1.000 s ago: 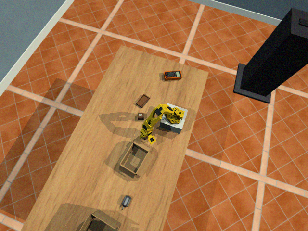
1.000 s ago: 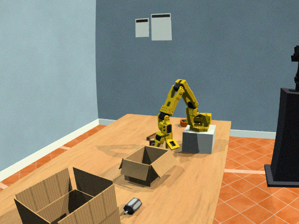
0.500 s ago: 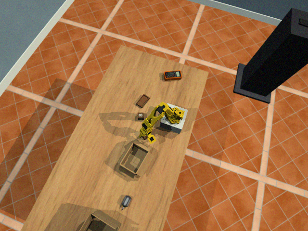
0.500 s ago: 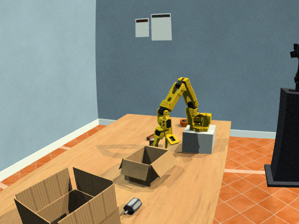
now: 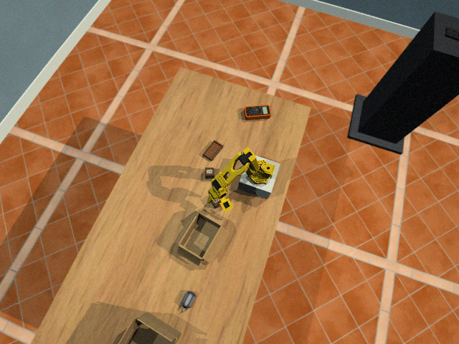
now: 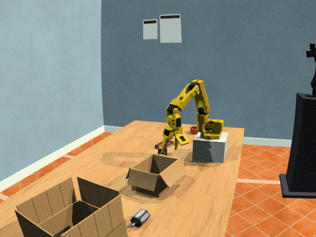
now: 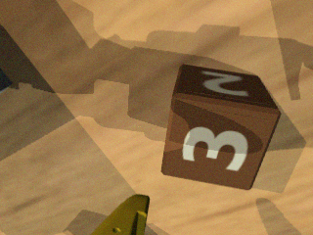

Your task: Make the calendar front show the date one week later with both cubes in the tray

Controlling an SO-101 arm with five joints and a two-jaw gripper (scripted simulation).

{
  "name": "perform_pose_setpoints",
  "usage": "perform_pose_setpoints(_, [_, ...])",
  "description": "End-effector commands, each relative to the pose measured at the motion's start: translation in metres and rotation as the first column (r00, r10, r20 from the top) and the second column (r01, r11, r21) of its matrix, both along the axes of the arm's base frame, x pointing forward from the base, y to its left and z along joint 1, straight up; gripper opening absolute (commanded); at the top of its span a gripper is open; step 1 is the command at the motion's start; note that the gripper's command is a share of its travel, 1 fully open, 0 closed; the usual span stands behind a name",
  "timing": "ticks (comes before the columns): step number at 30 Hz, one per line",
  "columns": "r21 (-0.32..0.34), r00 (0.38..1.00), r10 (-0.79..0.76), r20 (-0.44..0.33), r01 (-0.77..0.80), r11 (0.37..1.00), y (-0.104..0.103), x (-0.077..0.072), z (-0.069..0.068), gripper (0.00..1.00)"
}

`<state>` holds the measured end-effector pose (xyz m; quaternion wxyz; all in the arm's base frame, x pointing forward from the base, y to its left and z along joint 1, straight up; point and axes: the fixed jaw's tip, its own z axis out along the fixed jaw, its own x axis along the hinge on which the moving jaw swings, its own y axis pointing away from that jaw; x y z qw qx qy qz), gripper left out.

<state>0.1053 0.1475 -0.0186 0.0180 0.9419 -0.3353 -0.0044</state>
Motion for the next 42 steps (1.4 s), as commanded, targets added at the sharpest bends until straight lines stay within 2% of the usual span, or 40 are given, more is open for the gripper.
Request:
perform_pose_setpoints(1, [0.014, 1.0, 0.001, 0.009, -0.001, 1.0, 0.004, 0.0, 0.004, 0.36])
perform_pose_setpoints(20, [0.015, 1.0, 0.001, 0.009, -0.001, 1.0, 0.004, 0.001, 0.005, 0.36])
perform_pose_setpoints(24, [0.038, 1.0, 0.001, 0.025, -0.002, 0.999, 0.007, 0.003, 0.009, 0.36])
perform_pose_setpoints(28, [0.1, 0.998, -0.002, 0.069, -0.005, 0.995, 0.014, 0.008, 0.021, 0.36])
perform_pose_setpoints(33, [0.216, 0.988, -0.015, 0.151, -0.018, 0.976, 0.027, 0.017, 0.047, 0.35])
perform_pose_setpoints(35, [0.216, 0.988, -0.015, 0.151, -0.018, 0.976, 0.027, 0.017, 0.047, 0.35])
perform_pose_setpoints(42, [0.361, 0.967, -0.046, 0.252, -0.049, 0.931, 0.038, 0.025, 0.082, 0.35])
